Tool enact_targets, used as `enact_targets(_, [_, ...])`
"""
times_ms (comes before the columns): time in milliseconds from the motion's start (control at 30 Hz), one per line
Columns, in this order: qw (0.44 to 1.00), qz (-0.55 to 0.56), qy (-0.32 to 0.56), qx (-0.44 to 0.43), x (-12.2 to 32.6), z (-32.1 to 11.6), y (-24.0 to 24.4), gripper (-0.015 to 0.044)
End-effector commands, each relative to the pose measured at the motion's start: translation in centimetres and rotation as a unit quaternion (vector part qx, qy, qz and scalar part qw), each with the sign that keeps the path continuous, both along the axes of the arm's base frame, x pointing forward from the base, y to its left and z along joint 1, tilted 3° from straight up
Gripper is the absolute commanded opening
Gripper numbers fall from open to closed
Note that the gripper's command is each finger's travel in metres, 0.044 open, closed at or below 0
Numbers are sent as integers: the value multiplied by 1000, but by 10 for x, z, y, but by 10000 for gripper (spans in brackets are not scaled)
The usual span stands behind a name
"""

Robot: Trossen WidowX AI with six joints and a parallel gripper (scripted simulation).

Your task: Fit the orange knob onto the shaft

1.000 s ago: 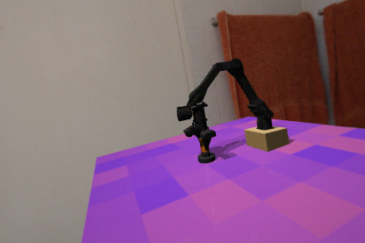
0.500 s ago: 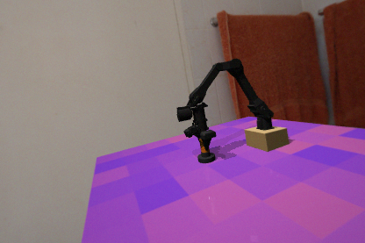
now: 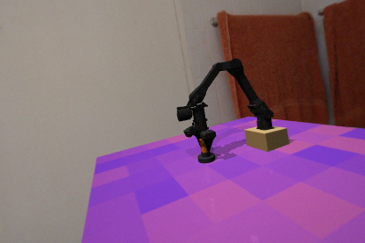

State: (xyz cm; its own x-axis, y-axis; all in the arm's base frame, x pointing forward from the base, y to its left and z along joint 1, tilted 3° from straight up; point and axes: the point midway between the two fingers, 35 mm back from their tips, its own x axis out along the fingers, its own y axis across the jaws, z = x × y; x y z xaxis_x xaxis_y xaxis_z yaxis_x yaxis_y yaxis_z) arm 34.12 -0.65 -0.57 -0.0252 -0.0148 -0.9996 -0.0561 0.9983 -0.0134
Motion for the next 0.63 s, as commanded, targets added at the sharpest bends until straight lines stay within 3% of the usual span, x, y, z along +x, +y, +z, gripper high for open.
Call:
enact_targets(0, [1000, 0, 0, 0, 0, 0, 0, 440])
enact_targets(100, [1000, 0, 0, 0, 2, 12, 0, 440])
enact_targets(267, [1000, 0, 0, 0, 3, 93, 2, 440])
enact_targets(600, [1000, 0, 0, 0, 8, 96, 2, 440])
